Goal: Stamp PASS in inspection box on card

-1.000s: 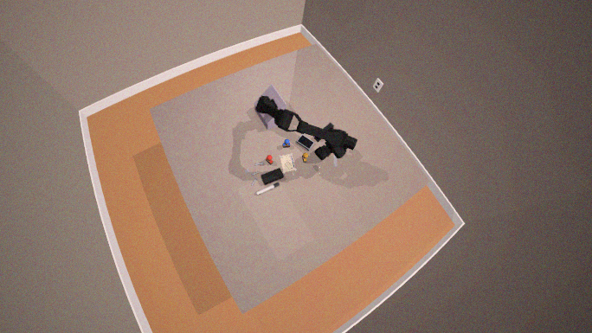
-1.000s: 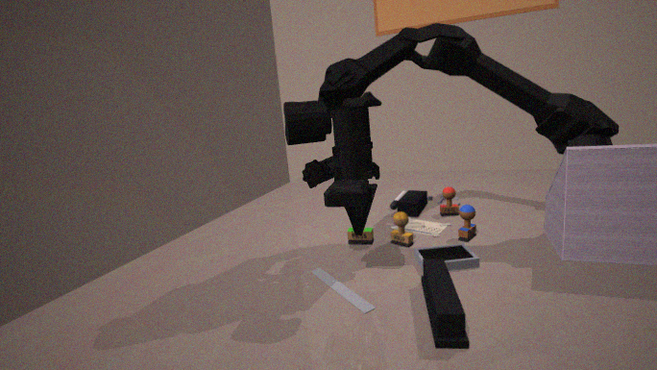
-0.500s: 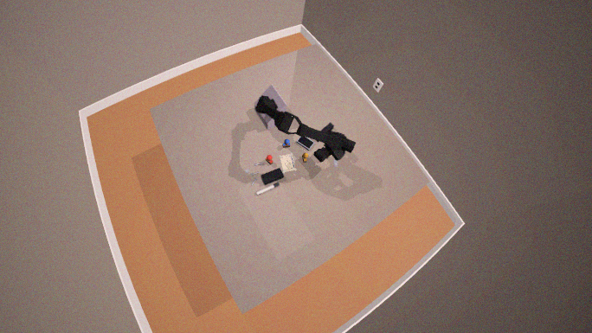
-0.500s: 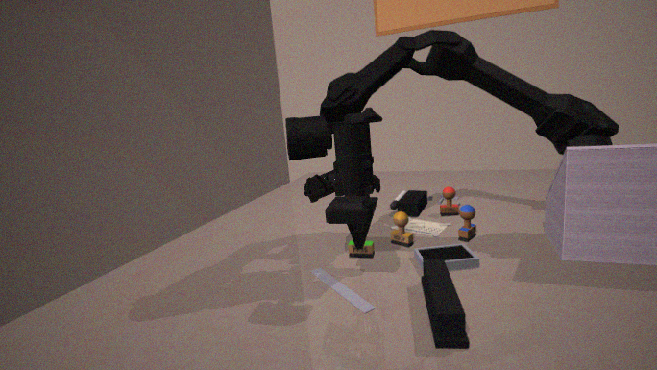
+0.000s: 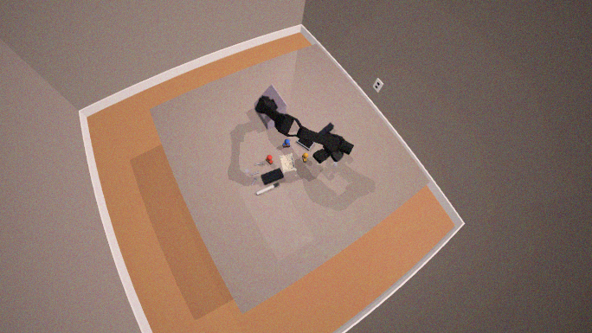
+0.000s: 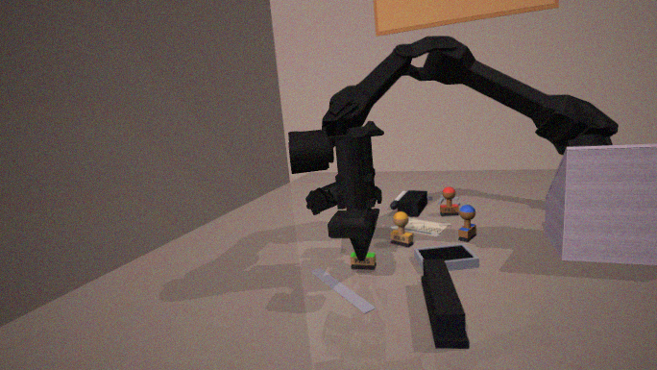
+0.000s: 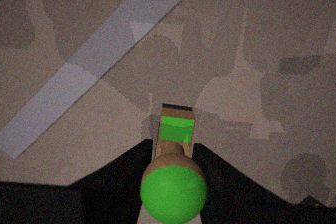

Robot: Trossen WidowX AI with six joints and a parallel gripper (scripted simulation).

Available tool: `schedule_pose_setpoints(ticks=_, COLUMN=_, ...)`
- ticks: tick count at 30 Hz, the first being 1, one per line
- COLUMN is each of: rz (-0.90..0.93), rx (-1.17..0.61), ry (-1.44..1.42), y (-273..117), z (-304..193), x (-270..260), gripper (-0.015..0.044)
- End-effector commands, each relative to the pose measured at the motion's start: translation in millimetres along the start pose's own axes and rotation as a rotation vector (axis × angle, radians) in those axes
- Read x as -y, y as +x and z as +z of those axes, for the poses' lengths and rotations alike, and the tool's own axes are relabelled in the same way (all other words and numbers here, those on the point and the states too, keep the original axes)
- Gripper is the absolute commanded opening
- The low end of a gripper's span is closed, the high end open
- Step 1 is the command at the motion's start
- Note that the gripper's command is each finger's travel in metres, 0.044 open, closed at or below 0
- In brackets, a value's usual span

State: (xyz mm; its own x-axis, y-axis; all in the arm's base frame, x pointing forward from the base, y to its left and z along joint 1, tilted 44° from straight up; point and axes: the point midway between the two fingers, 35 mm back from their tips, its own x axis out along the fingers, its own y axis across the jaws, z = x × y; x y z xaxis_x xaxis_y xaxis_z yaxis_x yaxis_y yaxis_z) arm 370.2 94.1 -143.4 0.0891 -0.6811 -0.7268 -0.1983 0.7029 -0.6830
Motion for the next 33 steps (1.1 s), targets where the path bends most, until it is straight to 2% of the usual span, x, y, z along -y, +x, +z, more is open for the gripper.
schedule_pose_setpoints(ticks=1, rz=0.0, rx=0.002, ry=-0.001, y=-2, z=0, x=-1, gripper=0.0105)
schedule_pose_setpoints(ticks=7, rz=0.0, rx=0.002, ry=-0.001, y=-2, z=0, x=-1, gripper=0.0254)
schedule_pose_setpoints(ticks=11, rz=0.001, rx=0.003, ry=-0.002, y=-12, z=2, x=-2, gripper=0.0254)
schedule_pose_setpoints(ticks=16, rz=0.003, rx=0.007, ry=-0.008, y=-94, z=3, x=-3, gripper=0.0254)
schedule_pose_setpoints(ticks=18, rz=0.002, rx=0.007, ry=-0.009, y=-116, z=0, x=-2, gripper=0.0254)
schedule_pose_setpoints(ticks=33, rz=0.002, rx=0.007, ry=-0.009, y=-119, z=0, x=-2, gripper=0.0254)
